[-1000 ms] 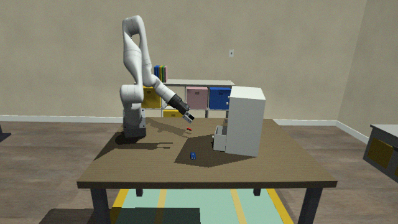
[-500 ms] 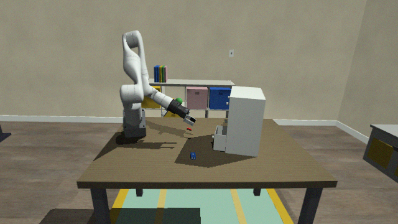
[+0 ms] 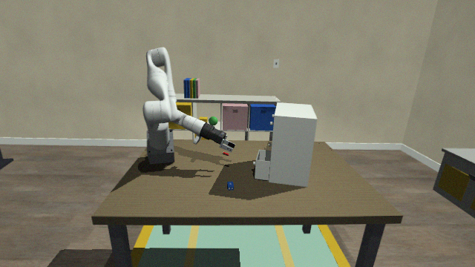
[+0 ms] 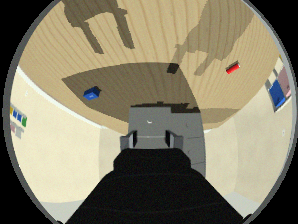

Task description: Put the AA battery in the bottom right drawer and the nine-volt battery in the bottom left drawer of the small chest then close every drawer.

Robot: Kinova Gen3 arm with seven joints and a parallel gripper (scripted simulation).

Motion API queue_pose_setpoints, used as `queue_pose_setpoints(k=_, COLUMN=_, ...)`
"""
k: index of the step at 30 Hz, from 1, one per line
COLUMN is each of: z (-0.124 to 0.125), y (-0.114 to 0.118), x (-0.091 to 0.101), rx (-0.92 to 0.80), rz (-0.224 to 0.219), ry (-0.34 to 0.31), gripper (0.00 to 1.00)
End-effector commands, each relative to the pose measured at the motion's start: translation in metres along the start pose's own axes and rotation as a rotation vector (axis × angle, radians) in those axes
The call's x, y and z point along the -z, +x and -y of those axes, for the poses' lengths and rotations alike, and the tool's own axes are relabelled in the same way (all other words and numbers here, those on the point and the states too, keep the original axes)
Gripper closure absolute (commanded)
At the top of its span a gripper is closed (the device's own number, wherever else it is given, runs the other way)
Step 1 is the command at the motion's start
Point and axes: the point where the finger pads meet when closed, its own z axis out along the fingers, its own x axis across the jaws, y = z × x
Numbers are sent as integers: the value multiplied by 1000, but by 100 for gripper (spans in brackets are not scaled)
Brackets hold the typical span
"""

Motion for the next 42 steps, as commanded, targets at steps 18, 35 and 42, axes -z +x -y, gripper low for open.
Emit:
queue_pose_setpoints(k=18, z=0, y=-2, x=-2, rx=8, rz=2, ry=-9, gripper=100)
queue_pose_setpoints(k=35, z=1, y=-2, x=-3, rx=8, rz=2, ry=-9, gripper=100)
queue_pose_setpoints(k=42, z=6, y=-2, x=-13, rx=8, rz=2, ry=-10, gripper=100)
